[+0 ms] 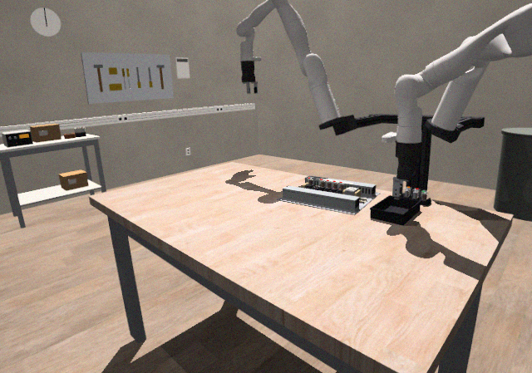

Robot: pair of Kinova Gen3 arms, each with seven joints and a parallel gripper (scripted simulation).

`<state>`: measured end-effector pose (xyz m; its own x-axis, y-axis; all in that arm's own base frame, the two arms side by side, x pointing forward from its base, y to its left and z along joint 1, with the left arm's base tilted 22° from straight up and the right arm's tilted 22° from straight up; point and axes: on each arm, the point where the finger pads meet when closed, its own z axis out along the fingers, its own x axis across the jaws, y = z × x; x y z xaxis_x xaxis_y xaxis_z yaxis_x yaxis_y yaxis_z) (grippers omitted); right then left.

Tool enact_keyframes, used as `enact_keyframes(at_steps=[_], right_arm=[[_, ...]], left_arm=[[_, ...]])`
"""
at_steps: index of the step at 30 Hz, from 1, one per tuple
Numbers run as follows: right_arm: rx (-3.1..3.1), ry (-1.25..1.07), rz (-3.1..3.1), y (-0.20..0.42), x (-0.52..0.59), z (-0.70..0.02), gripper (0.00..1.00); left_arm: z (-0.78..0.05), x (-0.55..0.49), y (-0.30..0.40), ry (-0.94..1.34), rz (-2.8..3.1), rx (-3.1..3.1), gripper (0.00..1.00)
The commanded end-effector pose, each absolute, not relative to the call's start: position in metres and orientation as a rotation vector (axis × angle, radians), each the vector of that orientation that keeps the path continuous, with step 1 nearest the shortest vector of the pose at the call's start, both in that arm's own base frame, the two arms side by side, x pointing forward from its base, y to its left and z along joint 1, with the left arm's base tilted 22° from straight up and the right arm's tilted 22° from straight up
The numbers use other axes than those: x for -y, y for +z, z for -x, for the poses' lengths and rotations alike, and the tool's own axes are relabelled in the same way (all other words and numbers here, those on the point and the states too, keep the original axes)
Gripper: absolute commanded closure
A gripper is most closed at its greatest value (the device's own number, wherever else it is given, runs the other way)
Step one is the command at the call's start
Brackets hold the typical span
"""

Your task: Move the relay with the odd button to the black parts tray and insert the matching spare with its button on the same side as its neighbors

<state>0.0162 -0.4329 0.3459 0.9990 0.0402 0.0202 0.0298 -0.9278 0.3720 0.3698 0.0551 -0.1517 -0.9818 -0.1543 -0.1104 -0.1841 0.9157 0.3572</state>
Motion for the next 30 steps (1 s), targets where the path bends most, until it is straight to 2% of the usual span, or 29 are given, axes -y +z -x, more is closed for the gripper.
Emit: enact_keyframes(at_steps=[1,30], right_arm=[[-0.050,0.039,-2.759,0.347,0.433,-0.016,0.00],[-0.050,0.039,-2.759,0.347,0.433,-0.016,0.00]], left_arm=[[-0.371,-0.059,-0.163,0.570,0.264,-2.995,1.00],[-0.373,-0.071,-0.200,0.570,0.264,-2.995,1.00]])
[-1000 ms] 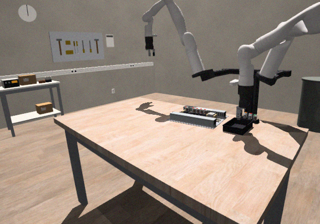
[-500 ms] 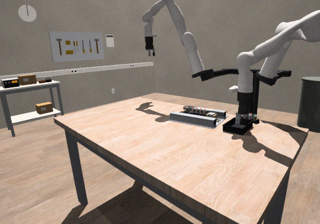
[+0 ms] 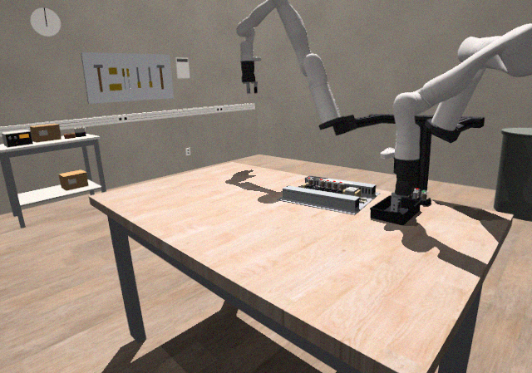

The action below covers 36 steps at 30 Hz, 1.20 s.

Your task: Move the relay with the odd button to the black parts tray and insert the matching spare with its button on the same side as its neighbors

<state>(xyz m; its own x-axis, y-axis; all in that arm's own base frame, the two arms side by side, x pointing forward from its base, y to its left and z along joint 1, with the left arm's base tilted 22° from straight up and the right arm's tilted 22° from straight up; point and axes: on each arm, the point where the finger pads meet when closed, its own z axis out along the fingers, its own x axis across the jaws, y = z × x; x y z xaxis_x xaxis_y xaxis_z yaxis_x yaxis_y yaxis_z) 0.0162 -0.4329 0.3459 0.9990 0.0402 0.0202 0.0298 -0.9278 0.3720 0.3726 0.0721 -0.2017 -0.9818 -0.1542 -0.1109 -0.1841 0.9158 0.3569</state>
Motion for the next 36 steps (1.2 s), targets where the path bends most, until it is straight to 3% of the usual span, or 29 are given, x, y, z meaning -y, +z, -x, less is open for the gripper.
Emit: enact_keyframes(at_steps=[1,36], right_arm=[[-0.050,0.039,-2.759,0.347,0.433,-0.016,0.00],[-0.050,0.039,-2.759,0.347,0.433,-0.016,0.00]], left_arm=[[-0.373,-0.071,-0.200,0.570,0.264,-2.995,1.00],[-0.372,-0.067,-0.188,0.570,0.264,-2.995,1.00]])
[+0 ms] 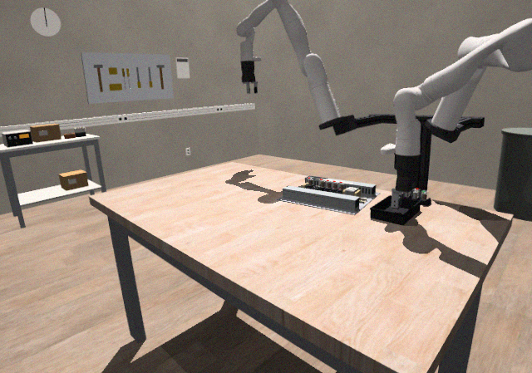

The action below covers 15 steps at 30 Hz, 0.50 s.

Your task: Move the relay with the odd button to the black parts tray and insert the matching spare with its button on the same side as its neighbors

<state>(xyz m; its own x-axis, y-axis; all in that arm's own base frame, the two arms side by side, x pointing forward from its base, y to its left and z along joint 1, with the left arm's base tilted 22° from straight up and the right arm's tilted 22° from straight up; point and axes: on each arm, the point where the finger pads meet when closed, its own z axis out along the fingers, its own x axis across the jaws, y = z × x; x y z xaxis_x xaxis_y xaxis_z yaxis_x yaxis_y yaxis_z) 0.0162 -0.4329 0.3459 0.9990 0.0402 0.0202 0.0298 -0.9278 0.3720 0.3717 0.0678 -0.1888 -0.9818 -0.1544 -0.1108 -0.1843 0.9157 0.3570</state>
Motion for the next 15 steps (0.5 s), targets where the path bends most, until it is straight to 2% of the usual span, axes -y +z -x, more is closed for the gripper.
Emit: enact_keyframes(at_steps=[1,15], right_arm=[[-0.050,0.039,-2.759,0.3465,0.4330,-0.0162,0.00],[-0.050,0.039,-2.759,0.3465,0.4330,-0.0162,0.00]], left_arm=[[-0.3723,-0.0673,-0.1876,0.570,0.264,-2.995,1.00],[-0.3722,-0.0673,-0.1874,0.570,0.264,-2.995,1.00]])
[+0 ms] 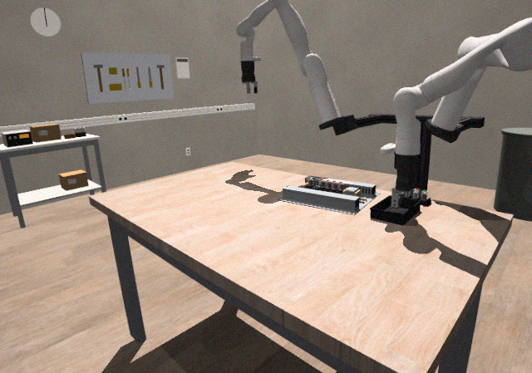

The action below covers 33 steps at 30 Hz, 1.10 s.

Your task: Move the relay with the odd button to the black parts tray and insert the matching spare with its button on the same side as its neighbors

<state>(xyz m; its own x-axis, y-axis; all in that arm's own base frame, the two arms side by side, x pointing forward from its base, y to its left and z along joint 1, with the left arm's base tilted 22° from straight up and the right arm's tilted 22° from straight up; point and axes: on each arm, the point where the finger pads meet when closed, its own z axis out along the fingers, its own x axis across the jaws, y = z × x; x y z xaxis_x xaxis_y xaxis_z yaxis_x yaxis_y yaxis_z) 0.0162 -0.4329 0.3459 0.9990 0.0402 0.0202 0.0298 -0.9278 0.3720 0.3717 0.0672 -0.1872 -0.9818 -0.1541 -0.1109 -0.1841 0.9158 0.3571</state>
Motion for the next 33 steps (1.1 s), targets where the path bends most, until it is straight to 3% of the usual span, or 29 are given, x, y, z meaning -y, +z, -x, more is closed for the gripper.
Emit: enact_keyframes(at_steps=[1,33], right_arm=[[-0.050,0.039,-2.759,0.3465,0.4330,-0.0162,0.00],[-0.050,0.039,-2.759,0.3465,0.4330,-0.0162,0.00]], left_arm=[[-0.3723,-0.0674,-0.1877,0.570,0.264,-2.995,1.00],[-0.3726,-0.0701,-0.1943,0.570,0.264,-2.995,1.00]])
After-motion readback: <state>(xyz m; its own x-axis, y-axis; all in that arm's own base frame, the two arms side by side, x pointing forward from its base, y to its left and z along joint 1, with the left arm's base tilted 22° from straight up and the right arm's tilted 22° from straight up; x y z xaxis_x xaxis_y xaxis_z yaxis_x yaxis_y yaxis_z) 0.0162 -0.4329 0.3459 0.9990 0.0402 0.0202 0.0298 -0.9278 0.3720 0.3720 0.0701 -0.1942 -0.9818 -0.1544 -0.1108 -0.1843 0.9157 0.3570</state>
